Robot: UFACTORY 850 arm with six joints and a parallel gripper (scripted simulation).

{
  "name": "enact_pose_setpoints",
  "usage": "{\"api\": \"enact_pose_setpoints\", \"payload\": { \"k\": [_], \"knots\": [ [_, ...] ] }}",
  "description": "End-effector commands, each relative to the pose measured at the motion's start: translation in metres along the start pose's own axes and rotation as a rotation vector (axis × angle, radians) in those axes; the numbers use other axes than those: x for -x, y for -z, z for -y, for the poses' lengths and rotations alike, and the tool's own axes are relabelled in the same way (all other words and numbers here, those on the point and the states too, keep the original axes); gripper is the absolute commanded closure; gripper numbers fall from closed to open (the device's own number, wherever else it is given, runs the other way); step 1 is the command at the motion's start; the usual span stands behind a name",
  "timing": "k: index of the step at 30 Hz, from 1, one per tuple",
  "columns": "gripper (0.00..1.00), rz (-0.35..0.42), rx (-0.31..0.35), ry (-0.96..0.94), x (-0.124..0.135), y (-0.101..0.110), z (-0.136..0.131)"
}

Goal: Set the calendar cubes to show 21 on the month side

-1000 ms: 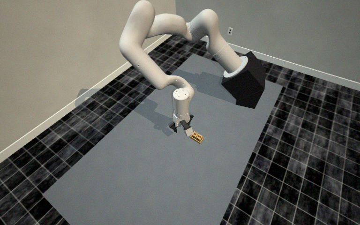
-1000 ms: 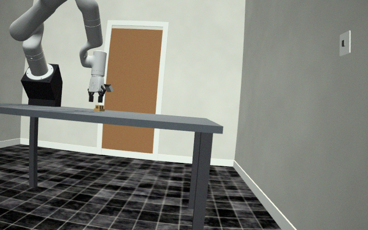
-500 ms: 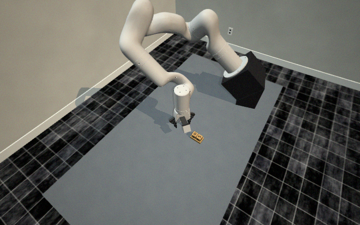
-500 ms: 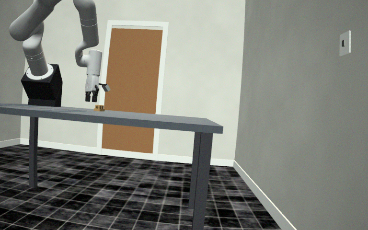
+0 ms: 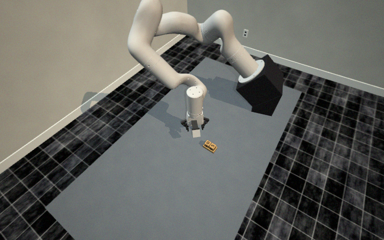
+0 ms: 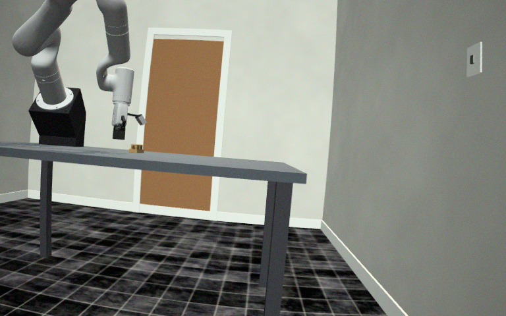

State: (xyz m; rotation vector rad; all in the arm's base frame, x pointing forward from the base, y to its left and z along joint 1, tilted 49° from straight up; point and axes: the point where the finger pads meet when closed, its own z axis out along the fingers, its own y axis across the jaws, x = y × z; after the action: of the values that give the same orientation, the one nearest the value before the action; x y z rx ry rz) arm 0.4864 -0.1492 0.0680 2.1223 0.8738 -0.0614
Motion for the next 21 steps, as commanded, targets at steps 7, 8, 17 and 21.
{"api": "enact_pose_setpoints", "payload": {
  "k": [7,8,17,21],
  "knots": [
    [0.0,-0.004,0.004,-0.072,0.023,0.0,0.007],
    [0.0,-0.004,0.004,-0.097,0.023,0.0,0.007],
    [0.0,-0.005,0.003,-0.195,0.048,0.0,0.014],
    [0.0,-0.005,0.003,-0.195,0.048,-0.004,0.014]
  ]
}}
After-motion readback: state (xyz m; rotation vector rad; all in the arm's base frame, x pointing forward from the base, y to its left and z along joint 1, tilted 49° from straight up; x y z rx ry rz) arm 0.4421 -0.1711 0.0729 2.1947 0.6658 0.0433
